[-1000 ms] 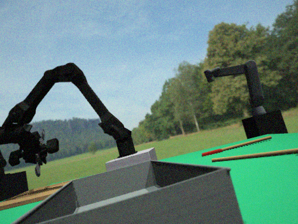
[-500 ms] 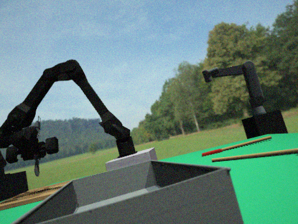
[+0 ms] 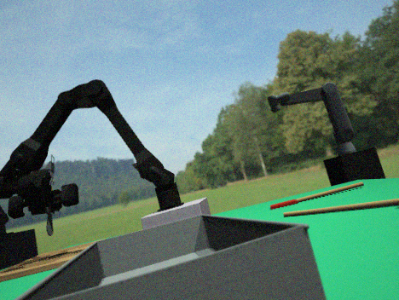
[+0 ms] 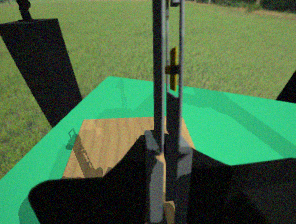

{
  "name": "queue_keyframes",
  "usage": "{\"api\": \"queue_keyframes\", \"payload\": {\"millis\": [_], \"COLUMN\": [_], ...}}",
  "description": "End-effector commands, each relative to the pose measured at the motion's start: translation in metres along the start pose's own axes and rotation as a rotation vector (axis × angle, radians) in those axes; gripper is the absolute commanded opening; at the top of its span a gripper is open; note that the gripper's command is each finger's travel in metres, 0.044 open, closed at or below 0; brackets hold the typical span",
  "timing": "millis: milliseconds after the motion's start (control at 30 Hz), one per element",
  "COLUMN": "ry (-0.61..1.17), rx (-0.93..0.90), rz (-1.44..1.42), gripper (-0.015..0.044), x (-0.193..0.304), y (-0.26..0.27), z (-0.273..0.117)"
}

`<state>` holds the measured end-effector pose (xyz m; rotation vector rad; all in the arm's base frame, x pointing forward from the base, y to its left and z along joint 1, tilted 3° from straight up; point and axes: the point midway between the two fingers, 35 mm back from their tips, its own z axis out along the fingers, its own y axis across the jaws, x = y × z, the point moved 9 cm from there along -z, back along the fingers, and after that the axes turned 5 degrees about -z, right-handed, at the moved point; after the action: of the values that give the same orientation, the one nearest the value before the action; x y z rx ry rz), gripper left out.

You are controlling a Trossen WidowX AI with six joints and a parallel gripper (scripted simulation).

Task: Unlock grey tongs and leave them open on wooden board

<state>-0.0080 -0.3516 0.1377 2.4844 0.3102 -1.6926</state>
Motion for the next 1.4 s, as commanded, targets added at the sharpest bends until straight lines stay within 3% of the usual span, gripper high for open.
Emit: {"api": "queue_keyframes", "payload": {"millis": [0, 600, 1367], "ry": [-0.01, 0.023, 0.791], "rx": [0.001, 0.006, 0.001], "rz": [0.01, 0.001, -0.076], "gripper": [-0.015, -0.015, -0.015], "x": [-0.001, -0.003, -0.056], "y": [0.0, 0.001, 0.004], "z": [0.0, 0.003, 0.066]}}
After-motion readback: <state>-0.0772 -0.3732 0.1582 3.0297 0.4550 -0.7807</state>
